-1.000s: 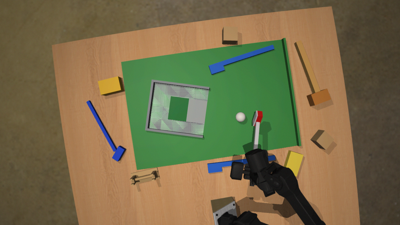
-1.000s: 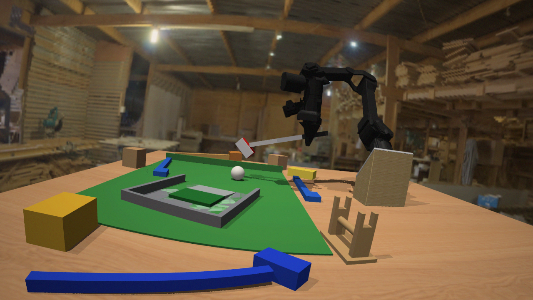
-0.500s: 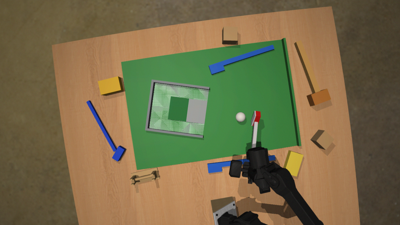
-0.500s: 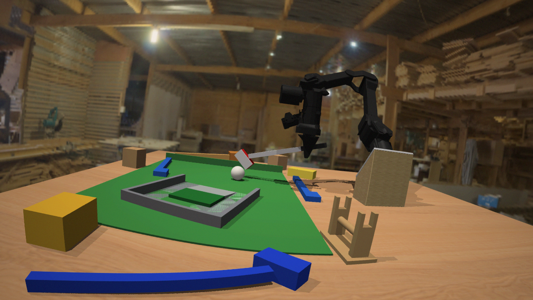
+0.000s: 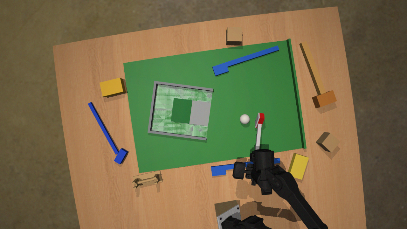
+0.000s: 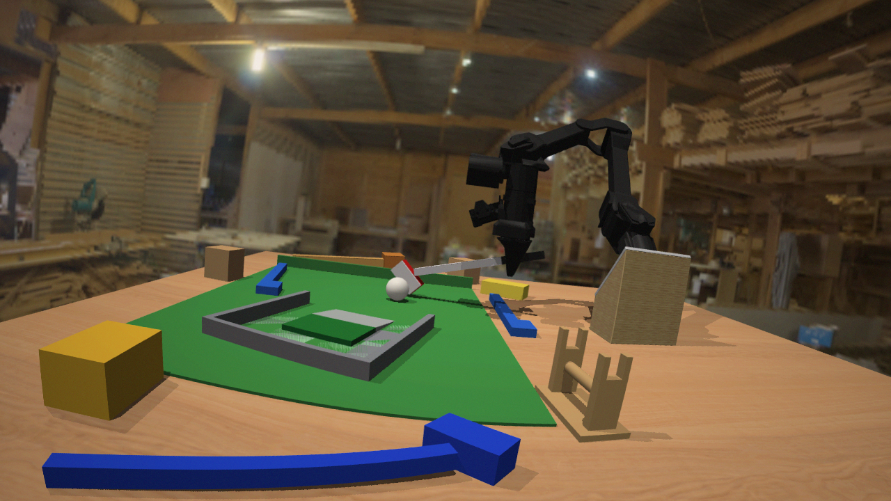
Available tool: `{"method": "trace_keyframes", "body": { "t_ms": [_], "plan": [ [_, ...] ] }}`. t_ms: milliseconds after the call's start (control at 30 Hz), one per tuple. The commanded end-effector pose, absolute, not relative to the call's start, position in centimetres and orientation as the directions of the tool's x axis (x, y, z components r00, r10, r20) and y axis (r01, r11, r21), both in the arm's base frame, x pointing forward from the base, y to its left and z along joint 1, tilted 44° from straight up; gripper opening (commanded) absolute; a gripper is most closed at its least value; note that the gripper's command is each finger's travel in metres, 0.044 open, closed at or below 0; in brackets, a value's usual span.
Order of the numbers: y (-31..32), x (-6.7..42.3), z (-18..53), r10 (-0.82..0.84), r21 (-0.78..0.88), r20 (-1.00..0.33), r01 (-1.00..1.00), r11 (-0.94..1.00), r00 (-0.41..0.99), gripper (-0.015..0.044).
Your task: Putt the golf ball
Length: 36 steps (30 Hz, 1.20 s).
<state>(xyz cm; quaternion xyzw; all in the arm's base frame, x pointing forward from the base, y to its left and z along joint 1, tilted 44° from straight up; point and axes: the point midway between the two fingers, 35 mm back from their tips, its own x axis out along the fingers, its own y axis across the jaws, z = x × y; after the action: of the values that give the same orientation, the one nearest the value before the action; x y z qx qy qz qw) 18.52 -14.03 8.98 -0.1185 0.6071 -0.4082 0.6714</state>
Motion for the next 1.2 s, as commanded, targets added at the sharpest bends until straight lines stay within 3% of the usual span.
{"method": "trace_keyframes", "body": {
  "t_ms": [0, 900, 1167],
  "plan": [
    [-14.3, 18.4, 8.7, -0.696, -0.659, -0.715, 0.400, 0.637, -0.068, 0.0000],
    [-16.1, 17.3, 10.4, -0.697, -0.664, -0.713, 0.396, 0.635, -0.079, 0.0000],
    [-10.7, 21.7, 4.7, -0.681, -0.645, -0.729, 0.400, 0.651, -0.070, 0.0000]
  ]
}}
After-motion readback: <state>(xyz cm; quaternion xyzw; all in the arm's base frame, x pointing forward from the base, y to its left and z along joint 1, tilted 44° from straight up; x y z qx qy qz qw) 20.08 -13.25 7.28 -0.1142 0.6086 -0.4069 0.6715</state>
